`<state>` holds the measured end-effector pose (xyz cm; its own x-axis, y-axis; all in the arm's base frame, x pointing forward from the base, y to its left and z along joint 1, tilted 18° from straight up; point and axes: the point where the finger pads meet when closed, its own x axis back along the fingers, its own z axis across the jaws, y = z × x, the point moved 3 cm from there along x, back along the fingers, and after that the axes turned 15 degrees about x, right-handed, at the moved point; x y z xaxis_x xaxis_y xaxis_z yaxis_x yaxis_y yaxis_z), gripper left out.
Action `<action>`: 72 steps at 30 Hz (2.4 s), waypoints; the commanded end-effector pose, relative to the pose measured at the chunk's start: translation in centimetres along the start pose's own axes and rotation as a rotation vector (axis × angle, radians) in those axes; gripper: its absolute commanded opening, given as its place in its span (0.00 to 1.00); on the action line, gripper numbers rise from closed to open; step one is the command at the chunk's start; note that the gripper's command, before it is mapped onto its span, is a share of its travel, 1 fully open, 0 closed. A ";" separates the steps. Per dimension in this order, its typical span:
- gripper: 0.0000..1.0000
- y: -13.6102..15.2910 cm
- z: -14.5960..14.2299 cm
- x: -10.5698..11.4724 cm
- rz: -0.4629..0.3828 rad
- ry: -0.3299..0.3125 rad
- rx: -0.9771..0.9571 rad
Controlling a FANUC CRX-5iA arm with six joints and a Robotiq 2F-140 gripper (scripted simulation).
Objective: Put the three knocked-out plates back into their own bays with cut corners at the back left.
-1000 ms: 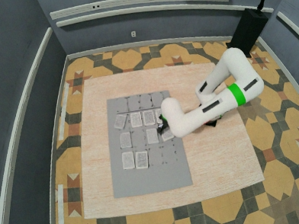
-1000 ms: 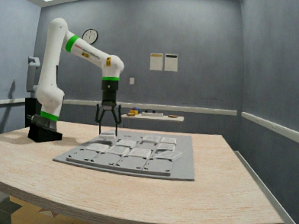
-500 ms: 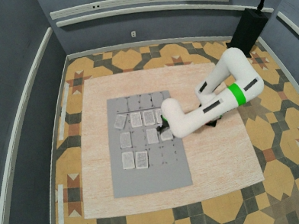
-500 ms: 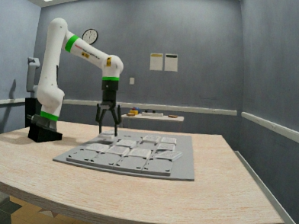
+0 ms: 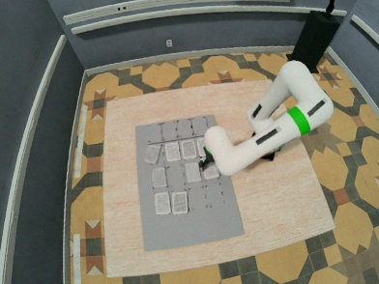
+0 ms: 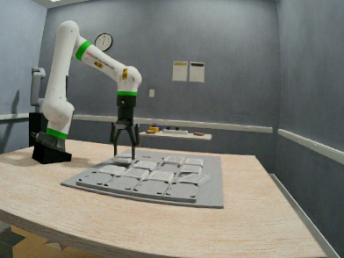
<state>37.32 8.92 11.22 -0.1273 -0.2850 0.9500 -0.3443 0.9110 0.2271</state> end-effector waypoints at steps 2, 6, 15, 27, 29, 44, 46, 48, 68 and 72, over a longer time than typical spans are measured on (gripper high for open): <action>0.10 0.0 -0.1 -0.6 0.001 -0.002 0.000; 0.10 0.0 -0.1 -1.2 0.001 -0.002 0.000; 0.10 0.0 -0.1 -1.2 0.001 -0.002 0.000; 0.10 0.0 -0.1 -1.2 0.001 -0.002 0.000; 0.10 0.0 -0.1 -1.2 0.001 -0.002 0.000; 0.10 0.0 -0.1 -1.2 0.001 -0.001 0.000; 0.10 0.0 0.0 -1.2 0.001 -0.002 0.000; 0.10 0.0 0.0 -1.2 0.001 -0.001 0.001; 0.10 0.0 0.0 -1.5 0.001 -0.002 0.000; 0.10 0.0 0.0 -1.6 0.001 -0.002 0.000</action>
<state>37.49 9.38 9.74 -0.1274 -0.2850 0.9500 -0.3442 0.9110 0.2271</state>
